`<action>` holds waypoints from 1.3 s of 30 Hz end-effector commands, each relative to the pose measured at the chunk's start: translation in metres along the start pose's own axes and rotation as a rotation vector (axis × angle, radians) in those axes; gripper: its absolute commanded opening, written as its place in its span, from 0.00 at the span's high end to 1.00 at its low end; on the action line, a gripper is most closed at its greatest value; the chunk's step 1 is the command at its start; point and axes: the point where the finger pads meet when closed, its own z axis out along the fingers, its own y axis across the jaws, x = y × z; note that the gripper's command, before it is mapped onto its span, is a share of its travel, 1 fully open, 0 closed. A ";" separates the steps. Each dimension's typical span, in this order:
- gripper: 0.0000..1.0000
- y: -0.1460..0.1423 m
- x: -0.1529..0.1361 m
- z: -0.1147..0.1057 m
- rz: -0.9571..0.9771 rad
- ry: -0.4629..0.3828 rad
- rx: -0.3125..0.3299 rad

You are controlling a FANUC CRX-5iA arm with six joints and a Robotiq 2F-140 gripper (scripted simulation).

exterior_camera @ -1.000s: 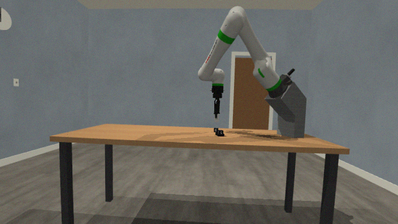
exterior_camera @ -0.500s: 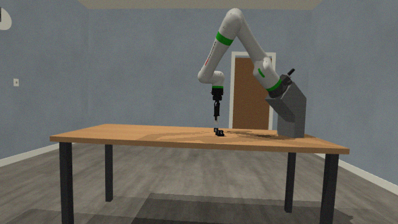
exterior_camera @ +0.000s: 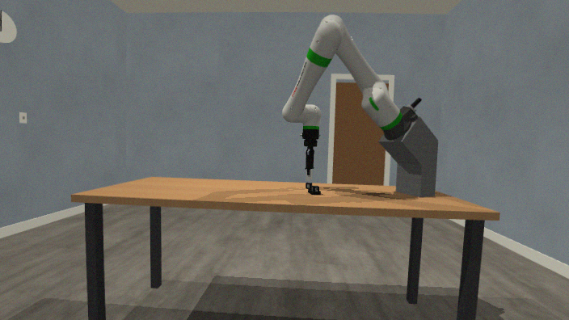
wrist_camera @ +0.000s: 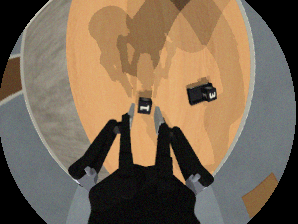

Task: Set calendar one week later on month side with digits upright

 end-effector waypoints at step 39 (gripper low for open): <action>0.71 0.000 0.000 0.006 0.000 0.000 0.000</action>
